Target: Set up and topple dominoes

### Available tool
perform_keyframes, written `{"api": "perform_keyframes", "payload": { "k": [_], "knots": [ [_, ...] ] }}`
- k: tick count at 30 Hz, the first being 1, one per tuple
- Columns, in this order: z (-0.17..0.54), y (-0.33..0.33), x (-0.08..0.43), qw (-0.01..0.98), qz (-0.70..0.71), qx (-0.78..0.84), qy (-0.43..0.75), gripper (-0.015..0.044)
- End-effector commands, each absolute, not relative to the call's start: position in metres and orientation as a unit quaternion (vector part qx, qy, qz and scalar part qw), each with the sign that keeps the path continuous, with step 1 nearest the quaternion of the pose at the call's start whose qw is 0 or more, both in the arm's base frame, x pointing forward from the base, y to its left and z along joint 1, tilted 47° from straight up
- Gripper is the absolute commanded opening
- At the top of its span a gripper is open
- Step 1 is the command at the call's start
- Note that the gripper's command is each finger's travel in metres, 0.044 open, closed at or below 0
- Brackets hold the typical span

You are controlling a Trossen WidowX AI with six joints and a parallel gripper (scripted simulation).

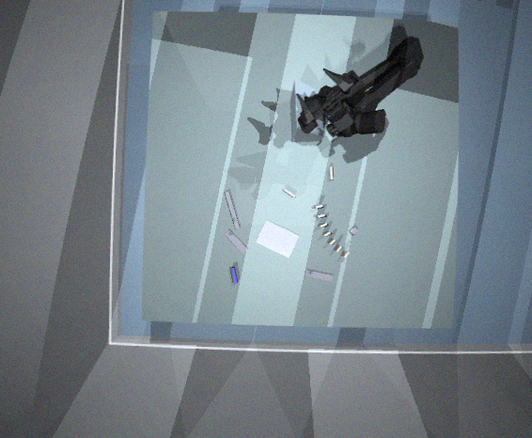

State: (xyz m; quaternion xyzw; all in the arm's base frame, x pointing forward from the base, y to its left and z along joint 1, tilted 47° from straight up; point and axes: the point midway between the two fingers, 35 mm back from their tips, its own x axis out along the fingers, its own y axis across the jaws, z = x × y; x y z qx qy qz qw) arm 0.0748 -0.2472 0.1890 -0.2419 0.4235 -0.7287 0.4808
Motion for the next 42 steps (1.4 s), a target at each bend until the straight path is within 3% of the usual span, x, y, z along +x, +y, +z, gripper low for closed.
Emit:
{"api": "perform_keyframes", "payload": {
  "k": [1, 13, 20, 28, 33, 42],
  "knots": [
    [0.188, -0.248, 0.077, 0.484, -0.723, -0.245, 0.427, 0.0426],
    [0.086, -0.261, 0.23, 0.654, -0.247, -0.377, 0.608, 0.044],
    [0.01, -0.201, 0.283, 0.702, 0.083, -0.341, 0.62, 0.044],
    [-0.036, -0.098, 0.309, 0.719, 0.411, -0.173, 0.533, 0.044],
    [-0.039, -0.054, 0.318, 0.721, 0.519, -0.042, 0.456, 0.044],
    [-0.051, -0.041, 0.32, 0.722, 0.522, -0.037, 0.454, 0.044]
  ]
}}
